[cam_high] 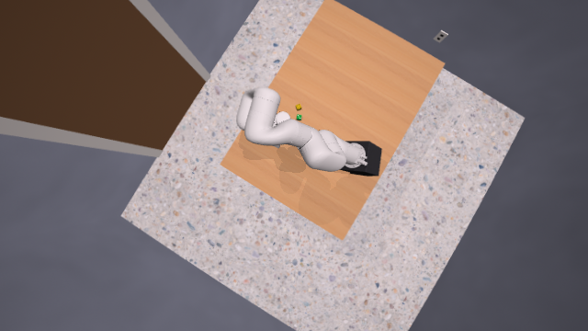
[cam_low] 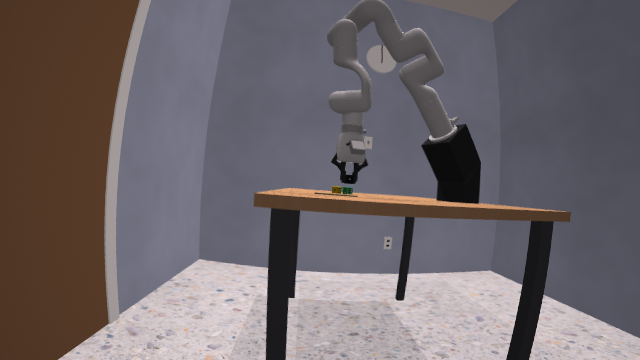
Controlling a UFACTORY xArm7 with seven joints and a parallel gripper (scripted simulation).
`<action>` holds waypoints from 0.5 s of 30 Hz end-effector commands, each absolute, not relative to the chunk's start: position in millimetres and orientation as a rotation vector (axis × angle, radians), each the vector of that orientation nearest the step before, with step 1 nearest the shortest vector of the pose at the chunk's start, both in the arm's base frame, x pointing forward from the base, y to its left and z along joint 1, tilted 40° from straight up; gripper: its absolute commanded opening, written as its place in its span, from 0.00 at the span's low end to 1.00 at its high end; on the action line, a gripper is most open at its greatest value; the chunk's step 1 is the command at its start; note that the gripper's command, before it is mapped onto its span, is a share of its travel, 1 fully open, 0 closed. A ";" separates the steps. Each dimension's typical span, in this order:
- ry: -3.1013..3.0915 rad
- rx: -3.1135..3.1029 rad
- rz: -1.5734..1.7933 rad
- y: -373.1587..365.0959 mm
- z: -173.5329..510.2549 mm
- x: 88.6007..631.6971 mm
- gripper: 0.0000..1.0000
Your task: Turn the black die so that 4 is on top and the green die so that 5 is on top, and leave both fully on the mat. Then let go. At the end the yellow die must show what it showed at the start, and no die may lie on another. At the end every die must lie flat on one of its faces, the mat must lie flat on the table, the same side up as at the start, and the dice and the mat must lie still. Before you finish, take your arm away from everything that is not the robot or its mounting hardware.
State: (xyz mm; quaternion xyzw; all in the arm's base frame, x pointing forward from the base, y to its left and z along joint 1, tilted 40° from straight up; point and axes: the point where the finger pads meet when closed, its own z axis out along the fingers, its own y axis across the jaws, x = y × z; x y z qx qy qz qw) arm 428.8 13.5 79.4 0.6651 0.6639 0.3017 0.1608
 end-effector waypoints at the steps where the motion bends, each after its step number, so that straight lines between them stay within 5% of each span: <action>1: 1.898 1.905 0.864 17.0 60.9 444.9 0.27; 15: 1.898 1.904 0.864 18.7 54.2 450.2 0.27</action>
